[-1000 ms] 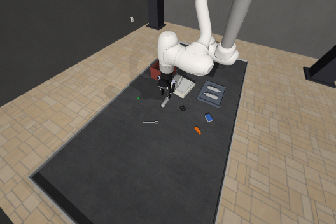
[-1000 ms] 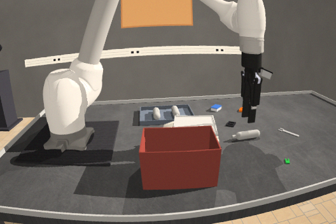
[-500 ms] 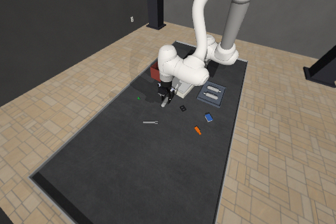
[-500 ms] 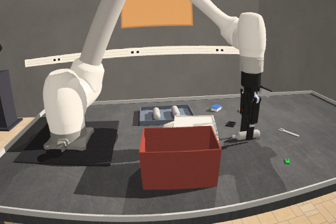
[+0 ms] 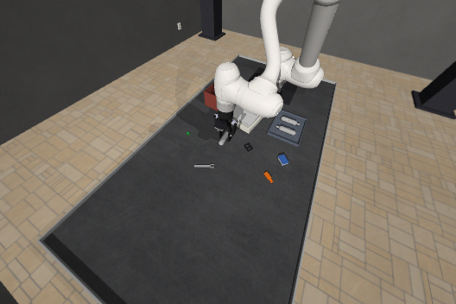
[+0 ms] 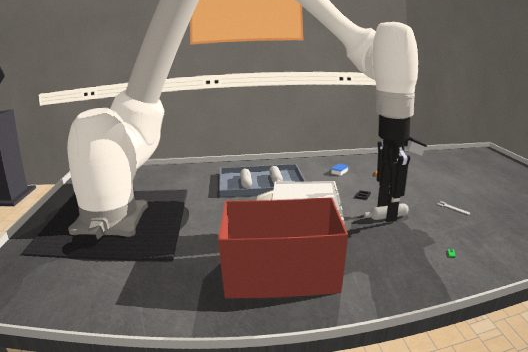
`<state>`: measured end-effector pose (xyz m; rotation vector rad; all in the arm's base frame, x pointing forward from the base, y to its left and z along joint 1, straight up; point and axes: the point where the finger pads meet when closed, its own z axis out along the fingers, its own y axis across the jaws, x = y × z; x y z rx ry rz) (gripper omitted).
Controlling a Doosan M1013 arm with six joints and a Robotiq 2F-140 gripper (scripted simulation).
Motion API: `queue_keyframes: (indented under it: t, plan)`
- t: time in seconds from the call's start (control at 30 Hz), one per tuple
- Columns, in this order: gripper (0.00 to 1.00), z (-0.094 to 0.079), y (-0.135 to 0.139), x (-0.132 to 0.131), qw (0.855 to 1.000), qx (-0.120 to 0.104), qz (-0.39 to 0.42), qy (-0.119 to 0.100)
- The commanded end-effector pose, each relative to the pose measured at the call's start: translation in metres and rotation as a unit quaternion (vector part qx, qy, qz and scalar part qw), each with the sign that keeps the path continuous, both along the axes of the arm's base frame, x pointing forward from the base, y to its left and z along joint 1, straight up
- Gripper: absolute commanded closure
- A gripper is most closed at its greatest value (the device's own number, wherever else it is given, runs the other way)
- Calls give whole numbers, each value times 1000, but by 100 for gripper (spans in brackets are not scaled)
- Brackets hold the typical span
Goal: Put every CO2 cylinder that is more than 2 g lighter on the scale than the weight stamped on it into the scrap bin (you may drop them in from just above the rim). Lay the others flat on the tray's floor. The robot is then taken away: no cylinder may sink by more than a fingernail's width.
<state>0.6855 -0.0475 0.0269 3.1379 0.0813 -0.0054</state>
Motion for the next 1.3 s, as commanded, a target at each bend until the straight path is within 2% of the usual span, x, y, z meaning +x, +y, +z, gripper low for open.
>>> queue_keyframes:
  t: [0.0, 0.3, 0.47, 0.53, 0.63, 0.87, 1.0, 1.03, 1.1, 1.27]
  plan:
    - [90, 1, 0, 1, 1000, 0, 0, -1]
    - [90, 2, 0, 1, 1000, 0, 0, -1]
    - [90, 20, 0, 1, 1000, 0, 0, -1]
    - [90, 20, 0, 1, 1000, 0, 0, -1]
    - [90, 42, 0, 1, 1000, 0, 0, -1]
    - [90, 116, 0, 1, 1000, 0, 0, -1]
    - [90, 150, 0, 1, 1000, 0, 0, -1]
    - [90, 156, 0, 1, 1000, 0, 0, -1]
    - [90, 156, 0, 1, 1000, 0, 0, -1]
    - [90, 171, 1, 1, 1000, 0, 0, -1]
